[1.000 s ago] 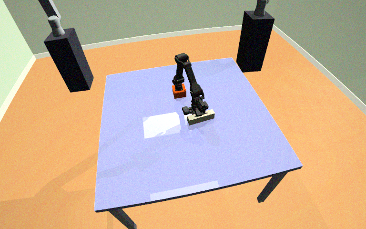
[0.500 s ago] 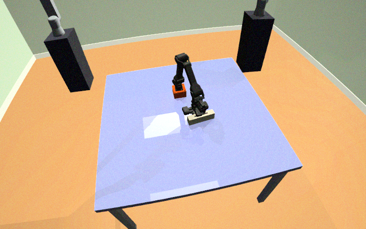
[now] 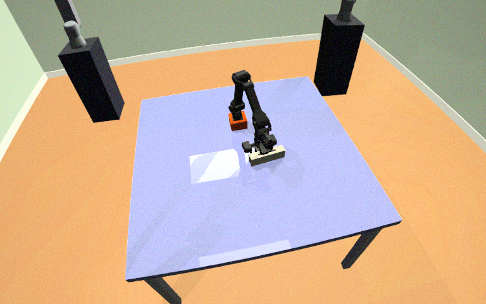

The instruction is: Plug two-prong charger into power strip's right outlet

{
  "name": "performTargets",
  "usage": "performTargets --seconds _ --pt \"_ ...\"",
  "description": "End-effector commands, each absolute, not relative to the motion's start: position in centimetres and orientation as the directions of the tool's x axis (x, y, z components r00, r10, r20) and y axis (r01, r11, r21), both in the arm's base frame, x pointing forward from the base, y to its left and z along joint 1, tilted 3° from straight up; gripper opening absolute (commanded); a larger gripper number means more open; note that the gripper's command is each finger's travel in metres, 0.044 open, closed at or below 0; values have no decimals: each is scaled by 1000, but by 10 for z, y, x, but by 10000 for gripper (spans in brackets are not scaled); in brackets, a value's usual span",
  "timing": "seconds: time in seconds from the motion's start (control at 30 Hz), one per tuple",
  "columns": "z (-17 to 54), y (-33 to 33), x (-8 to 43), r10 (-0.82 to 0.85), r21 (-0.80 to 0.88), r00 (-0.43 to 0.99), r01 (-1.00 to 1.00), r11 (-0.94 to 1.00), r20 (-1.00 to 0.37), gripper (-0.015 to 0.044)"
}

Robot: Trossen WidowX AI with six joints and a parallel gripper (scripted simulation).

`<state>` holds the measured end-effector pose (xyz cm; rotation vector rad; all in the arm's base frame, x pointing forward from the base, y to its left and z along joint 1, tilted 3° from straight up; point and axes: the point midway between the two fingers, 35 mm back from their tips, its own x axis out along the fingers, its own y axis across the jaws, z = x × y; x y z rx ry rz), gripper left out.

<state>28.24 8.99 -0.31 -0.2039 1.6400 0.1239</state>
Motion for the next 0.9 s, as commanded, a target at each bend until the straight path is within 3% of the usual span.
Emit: performTargets --seconds 0.0,0.87 --pt "-3 90 281 -57 -43 -66 -207 977 -996 440" --pt "-4 88 275 -52 -42 -43 -205 978 -998 440"
